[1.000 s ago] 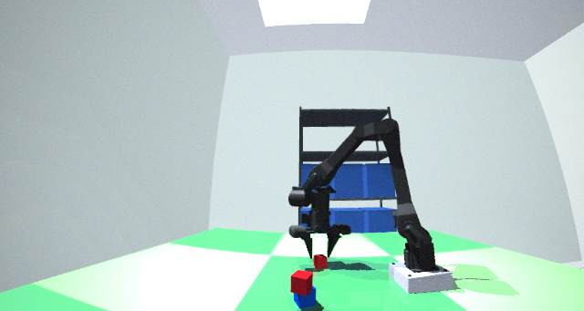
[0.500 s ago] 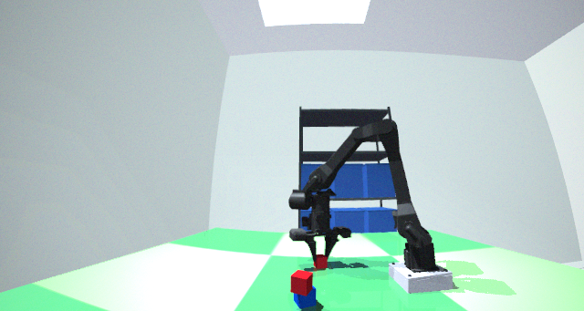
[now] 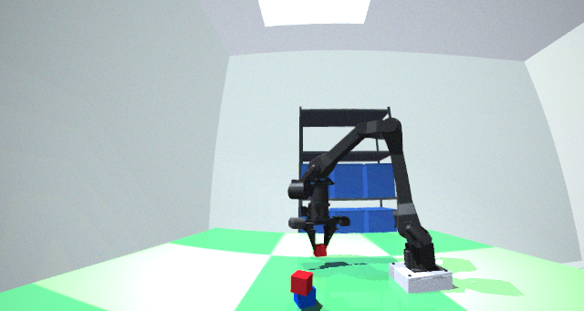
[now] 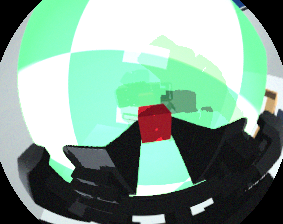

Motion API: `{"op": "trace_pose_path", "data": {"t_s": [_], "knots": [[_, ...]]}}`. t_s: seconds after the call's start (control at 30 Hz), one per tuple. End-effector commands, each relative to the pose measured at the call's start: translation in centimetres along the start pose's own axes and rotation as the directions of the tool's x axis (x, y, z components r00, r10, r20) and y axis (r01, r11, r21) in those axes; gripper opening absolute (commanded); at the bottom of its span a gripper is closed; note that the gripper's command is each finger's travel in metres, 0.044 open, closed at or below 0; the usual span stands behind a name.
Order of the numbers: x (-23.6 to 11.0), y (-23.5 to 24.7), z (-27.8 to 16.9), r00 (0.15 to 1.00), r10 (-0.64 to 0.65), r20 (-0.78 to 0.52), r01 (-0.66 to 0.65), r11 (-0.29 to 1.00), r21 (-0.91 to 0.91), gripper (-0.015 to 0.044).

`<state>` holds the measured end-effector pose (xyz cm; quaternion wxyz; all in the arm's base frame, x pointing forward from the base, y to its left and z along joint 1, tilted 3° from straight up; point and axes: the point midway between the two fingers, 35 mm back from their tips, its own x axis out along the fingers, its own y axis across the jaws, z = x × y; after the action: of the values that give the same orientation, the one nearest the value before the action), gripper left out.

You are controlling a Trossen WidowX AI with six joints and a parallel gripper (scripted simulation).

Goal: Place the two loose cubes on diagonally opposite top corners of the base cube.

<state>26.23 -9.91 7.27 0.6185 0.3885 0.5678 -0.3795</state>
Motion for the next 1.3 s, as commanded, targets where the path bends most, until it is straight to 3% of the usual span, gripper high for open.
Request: {"op": "trace_pose_path", "data": {"t_s": [0.0, 0.73, 1.0, 1.27], "knots": [[-1.5, 0.2, 0.1, 1.000, 0.010, 0.004, -0.010, 1.000, 0.006, 0.0105], [-7.4, -0.3, -0.3, 1.000, 0.010, 0.004, -0.010, 1.000, 0.000, 0.0105], [-7.3, 1.4, -1.9, 1.000, 0.011, 0.001, -0.010, 0.959, -0.285, 0.0105], [-7.1, 3.1, -3.8, 1.000, 0.011, -0.001, -0.010, 0.823, -0.568, 0.0105]]}}
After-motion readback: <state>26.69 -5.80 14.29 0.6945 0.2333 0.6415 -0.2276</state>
